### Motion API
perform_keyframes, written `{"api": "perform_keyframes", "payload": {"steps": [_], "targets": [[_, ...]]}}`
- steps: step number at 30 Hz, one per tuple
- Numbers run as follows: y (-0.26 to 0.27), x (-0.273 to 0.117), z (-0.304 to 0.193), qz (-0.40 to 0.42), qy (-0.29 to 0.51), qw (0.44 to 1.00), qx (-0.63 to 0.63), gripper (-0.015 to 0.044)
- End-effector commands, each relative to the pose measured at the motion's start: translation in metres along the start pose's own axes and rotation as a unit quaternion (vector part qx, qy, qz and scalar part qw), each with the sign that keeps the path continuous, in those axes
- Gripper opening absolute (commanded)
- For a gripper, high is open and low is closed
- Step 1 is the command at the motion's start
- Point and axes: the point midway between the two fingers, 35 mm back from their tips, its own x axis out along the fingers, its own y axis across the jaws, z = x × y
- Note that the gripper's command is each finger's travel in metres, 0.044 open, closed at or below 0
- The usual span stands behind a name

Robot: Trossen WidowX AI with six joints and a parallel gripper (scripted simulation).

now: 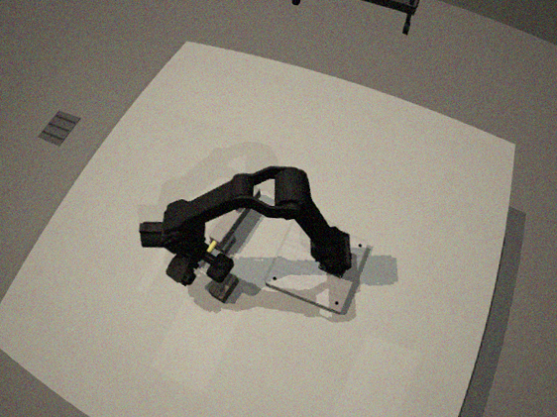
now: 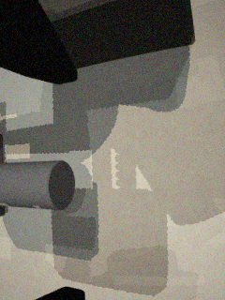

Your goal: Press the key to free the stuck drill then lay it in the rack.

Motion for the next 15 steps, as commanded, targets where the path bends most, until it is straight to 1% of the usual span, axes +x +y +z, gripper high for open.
{"api": "perform_keyframes", "payload": {"steps": [1,15], "targets": [[0.0007,0.0016,-0.0027,0.002,0.000,1.000,-0.002,0.0440],[0.0002,0.0032,-0.0076,0.002,0.000,1.000,-0.002,0.0440]]}}
